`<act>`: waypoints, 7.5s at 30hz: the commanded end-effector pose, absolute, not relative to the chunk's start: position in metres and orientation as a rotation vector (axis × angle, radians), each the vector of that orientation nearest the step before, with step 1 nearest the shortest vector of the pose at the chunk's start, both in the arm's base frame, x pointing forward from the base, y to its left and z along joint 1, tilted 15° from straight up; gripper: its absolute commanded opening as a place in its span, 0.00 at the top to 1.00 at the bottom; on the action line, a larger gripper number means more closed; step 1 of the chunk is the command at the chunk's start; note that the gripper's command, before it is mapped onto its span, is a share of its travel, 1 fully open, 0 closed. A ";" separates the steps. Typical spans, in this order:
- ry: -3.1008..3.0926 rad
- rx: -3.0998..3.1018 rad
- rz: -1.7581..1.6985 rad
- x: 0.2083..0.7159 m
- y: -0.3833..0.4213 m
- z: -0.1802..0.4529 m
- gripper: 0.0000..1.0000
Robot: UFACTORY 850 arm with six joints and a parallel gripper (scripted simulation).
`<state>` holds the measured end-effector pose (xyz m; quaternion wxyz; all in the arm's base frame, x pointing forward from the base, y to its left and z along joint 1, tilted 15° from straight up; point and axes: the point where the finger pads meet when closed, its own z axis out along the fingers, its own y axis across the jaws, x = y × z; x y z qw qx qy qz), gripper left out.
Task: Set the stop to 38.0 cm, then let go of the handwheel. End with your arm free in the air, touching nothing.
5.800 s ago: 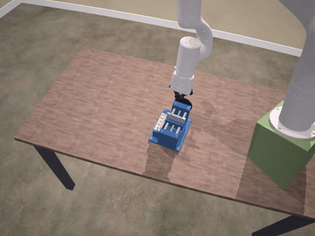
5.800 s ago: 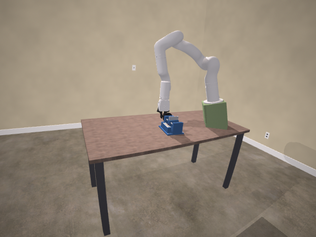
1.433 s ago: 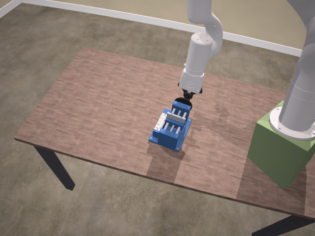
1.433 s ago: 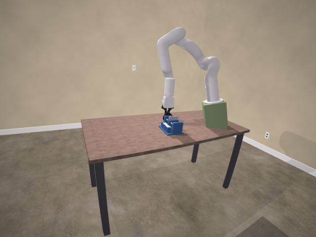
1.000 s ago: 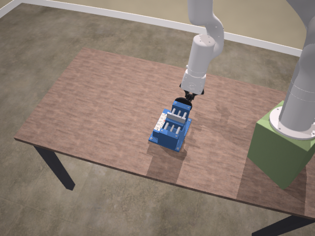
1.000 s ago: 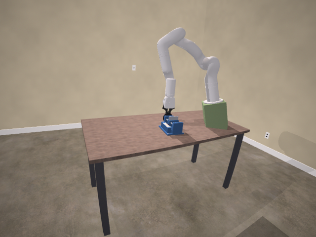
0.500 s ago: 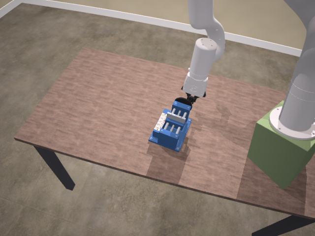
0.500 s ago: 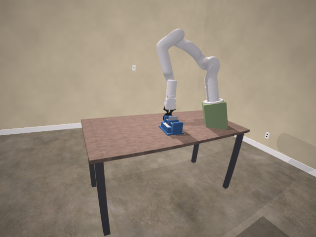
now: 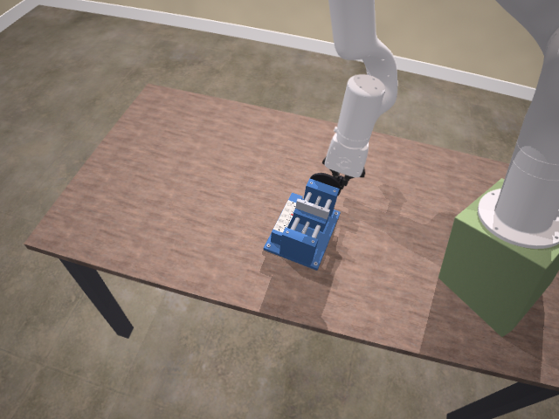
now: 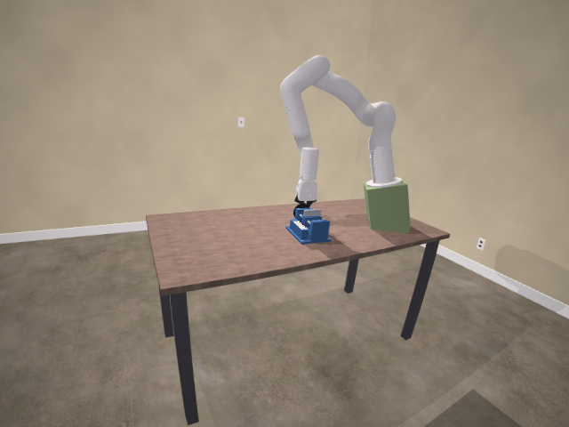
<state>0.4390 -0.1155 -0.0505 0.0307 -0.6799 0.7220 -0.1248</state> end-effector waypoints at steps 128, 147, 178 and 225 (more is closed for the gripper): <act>2.224 -2.095 -0.385 0.444 -0.117 -0.061 0.94; 2.224 -2.095 -0.385 0.482 -0.121 -0.072 0.94; 2.224 -2.095 -0.385 0.495 -0.116 -0.020 0.94; 2.224 -2.095 -0.385 0.443 -0.117 -0.058 0.94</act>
